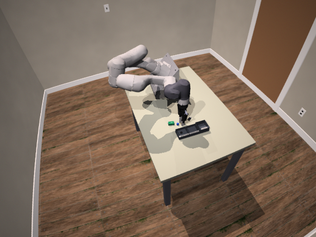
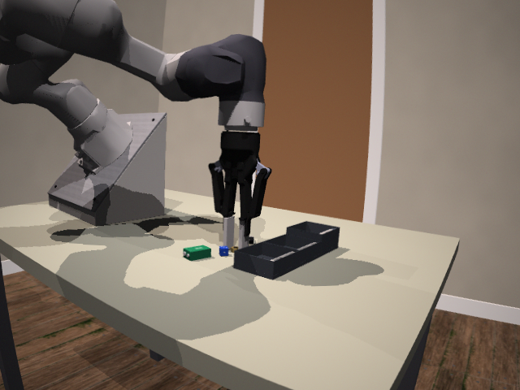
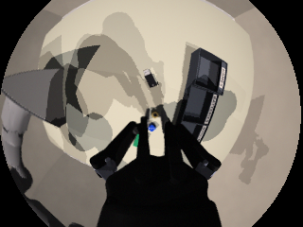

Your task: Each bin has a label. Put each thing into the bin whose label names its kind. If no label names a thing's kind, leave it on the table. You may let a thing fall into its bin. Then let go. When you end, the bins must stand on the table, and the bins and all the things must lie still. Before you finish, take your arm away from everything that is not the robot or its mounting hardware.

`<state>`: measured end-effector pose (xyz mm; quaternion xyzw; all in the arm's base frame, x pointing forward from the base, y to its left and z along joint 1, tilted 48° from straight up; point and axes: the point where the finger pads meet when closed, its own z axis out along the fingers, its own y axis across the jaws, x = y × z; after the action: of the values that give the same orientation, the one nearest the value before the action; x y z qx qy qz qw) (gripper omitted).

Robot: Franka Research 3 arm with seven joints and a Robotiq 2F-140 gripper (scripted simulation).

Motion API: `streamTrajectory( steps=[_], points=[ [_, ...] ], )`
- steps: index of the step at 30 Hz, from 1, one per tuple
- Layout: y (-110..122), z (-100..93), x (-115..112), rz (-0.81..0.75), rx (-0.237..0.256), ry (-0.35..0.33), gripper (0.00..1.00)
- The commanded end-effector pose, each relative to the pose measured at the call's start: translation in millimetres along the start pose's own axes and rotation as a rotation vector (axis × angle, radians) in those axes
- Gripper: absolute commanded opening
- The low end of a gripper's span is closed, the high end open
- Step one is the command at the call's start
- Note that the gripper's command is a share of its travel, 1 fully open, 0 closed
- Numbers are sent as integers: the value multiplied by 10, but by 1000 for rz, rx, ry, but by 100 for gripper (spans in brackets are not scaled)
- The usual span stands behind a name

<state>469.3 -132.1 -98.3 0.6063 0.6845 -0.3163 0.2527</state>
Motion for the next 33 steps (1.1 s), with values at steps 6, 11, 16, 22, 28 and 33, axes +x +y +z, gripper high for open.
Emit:
streamTrajectory(
  steps=[6,11,16,22,28,33],
  points=[
    [-9,11,-13,8,-1,0,19],
    [-9,11,-13,8,-1,0,7],
    [-9,11,-13,8,-1,0,7],
    [-9,11,-13,8,-1,0,7],
    [-9,11,-13,8,-1,0,7],
    [-9,11,-13,8,-1,0,7]
  ],
)
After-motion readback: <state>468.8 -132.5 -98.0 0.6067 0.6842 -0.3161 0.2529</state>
